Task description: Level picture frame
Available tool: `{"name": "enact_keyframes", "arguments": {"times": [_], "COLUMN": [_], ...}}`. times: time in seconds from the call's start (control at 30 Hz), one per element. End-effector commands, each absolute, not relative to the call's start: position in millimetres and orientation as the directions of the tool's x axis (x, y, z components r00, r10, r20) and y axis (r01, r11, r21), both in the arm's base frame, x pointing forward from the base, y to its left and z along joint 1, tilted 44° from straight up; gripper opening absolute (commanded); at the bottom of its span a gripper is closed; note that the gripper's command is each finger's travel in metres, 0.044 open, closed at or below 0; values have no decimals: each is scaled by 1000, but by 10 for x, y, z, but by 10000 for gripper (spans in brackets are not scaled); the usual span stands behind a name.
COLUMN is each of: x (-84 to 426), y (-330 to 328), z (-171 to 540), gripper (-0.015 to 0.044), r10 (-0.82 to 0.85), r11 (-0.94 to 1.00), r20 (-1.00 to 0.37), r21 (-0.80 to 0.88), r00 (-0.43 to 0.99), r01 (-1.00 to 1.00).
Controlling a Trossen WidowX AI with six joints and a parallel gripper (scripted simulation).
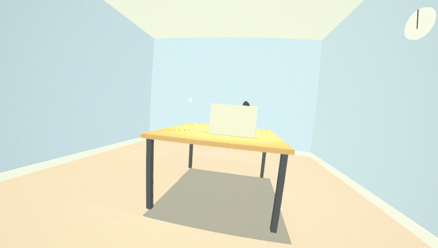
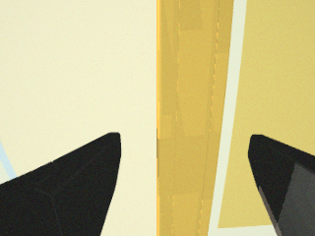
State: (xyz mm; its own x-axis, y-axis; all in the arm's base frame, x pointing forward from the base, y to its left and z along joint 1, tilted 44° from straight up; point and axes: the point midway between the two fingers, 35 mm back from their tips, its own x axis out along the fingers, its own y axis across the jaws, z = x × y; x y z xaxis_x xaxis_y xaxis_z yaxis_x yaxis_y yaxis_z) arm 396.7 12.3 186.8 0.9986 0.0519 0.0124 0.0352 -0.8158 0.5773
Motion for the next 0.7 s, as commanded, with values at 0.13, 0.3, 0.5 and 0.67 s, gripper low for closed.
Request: {"name": "enact_keyframes", "arguments": {"times": [0.13,0.3,0.5,0.67], "x": [3970,3971,3971,3971], "y": [116,114,114,114], "z": [1873,1874,1874,1874], "gripper": [260,247,207,173], "r10": [48,48,48,48], "r11": [-814,-814,-814,-814], "r20": [14,14,14,14], "r21": [580,580,580,580], "r00": [999,999,999,999], "r01": [31,31,31,31]}}
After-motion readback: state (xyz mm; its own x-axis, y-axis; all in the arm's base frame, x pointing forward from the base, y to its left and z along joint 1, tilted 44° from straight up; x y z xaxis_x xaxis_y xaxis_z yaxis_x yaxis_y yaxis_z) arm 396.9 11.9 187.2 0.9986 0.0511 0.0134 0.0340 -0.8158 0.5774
